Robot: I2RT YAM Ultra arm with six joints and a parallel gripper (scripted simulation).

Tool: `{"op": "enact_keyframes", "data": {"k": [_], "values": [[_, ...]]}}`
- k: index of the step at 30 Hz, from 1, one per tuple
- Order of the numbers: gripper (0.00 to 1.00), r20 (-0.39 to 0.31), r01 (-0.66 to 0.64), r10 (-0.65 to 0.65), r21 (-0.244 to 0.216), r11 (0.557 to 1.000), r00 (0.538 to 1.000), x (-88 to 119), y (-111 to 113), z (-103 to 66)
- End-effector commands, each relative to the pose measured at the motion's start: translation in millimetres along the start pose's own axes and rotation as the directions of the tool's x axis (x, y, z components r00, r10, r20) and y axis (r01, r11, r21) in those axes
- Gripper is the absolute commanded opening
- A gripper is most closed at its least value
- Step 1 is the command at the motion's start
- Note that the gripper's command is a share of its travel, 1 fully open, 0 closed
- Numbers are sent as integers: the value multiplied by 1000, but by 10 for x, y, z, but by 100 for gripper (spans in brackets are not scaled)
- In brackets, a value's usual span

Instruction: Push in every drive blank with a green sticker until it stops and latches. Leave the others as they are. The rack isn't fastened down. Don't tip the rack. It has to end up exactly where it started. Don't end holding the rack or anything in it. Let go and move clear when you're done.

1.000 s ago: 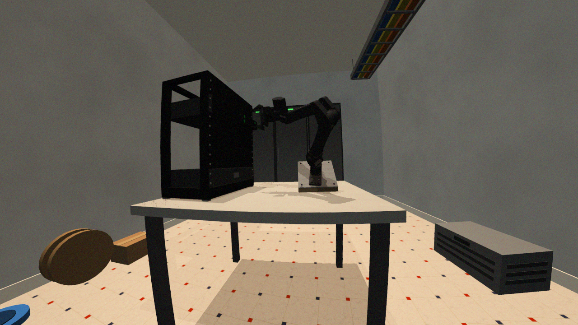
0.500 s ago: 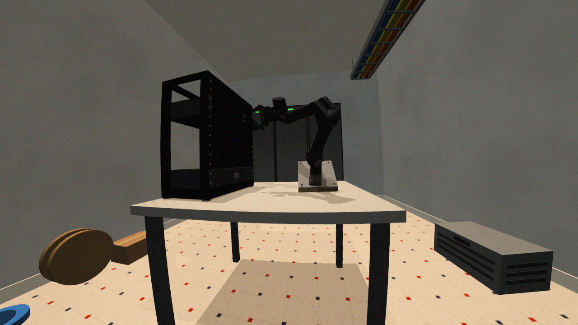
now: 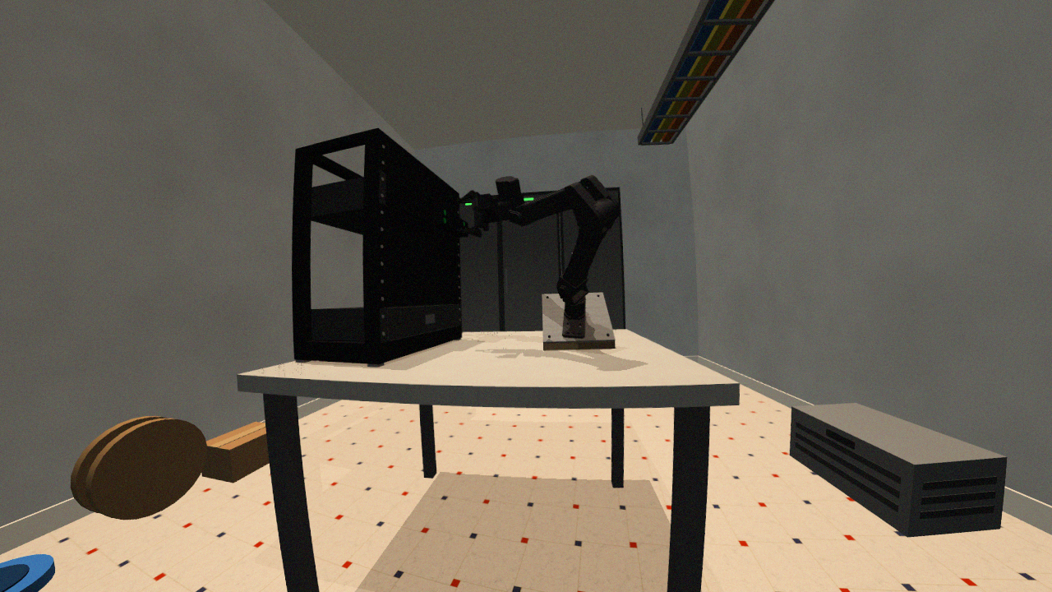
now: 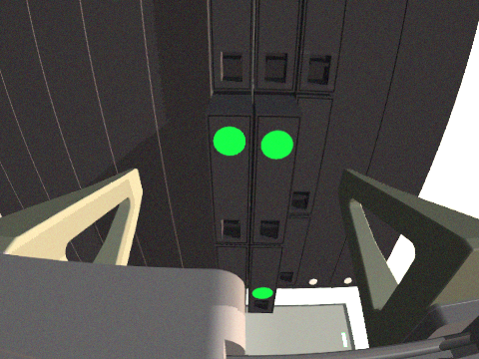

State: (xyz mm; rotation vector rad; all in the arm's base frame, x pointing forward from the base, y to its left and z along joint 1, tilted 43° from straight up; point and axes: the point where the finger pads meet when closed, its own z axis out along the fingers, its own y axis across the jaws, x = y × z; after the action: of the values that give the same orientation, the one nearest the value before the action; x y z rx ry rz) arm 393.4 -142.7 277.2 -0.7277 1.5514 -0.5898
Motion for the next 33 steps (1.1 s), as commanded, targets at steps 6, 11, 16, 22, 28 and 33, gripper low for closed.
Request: {"op": "enact_keyframes", "data": {"k": [6, 11, 16, 22, 28, 33], "values": [[100, -11, -3, 3, 31, 1000, 1000, -19, -157, -3], [100, -11, -3, 3, 31, 1000, 1000, -19, -157, -3], [100, -11, -3, 3, 31, 1000, 1000, -19, -157, -3], [100, -11, -3, 3, 31, 1000, 1000, -19, -157, -3], [100, -10, 3, -3, 41, 999, 1000, 45, -183, 15], [100, -18, -12, 12, 10, 1000, 1000, 358, -34, -1]]}}
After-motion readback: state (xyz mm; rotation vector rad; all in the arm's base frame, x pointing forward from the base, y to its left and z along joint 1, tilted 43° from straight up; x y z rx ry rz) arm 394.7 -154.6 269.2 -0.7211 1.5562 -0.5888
